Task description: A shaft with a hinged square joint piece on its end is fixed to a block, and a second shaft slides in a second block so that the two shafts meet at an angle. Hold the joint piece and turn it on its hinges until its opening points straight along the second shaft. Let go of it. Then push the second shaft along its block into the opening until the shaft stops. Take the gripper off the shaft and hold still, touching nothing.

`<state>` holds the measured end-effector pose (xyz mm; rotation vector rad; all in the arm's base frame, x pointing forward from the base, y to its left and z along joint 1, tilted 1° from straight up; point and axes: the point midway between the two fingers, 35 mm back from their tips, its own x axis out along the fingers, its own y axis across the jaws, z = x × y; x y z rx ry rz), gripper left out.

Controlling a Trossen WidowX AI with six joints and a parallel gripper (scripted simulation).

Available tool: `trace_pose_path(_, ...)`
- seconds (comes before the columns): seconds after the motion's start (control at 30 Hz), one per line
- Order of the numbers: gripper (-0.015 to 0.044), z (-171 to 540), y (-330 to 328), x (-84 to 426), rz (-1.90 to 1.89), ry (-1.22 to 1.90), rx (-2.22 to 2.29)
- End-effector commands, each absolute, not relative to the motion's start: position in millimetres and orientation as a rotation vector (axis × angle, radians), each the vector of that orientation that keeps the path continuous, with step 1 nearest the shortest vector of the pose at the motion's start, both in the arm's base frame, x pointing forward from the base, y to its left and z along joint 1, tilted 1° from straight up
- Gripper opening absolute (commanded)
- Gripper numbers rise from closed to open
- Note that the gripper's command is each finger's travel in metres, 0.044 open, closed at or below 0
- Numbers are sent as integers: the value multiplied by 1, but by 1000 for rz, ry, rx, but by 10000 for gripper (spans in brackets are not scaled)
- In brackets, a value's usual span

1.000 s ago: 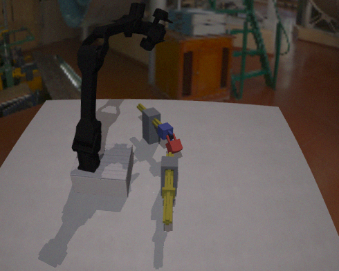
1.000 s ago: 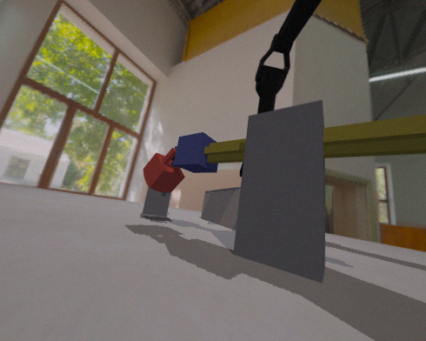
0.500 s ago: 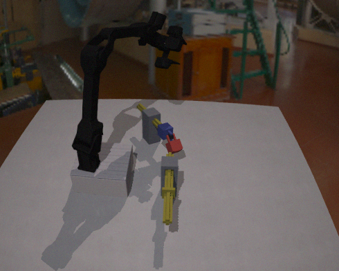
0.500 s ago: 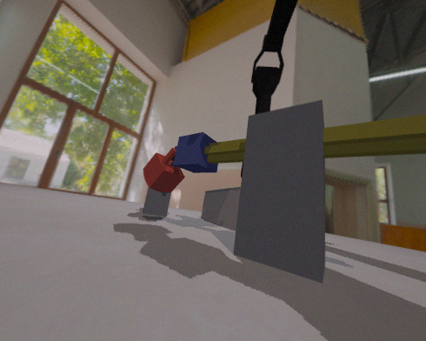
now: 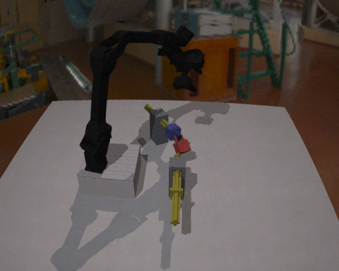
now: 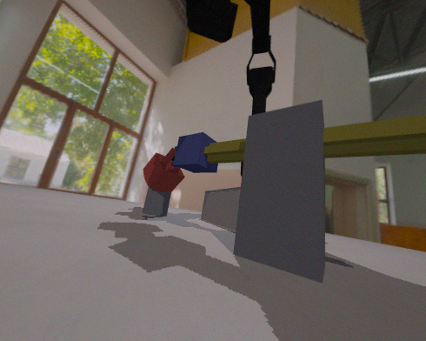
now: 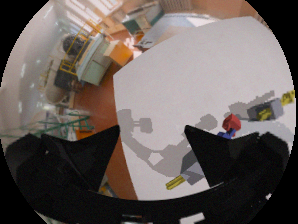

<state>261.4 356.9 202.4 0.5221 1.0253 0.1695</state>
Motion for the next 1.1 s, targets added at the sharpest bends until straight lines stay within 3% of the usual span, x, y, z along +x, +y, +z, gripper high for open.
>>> trace_pose_path(0.0,440,182,325,269,137,1091,379)
trace_pose_path(0.63,440,120,184,258,116,1514,-110)
trace_pose_path(1.07,440,116,179,257,47,1556,-13)
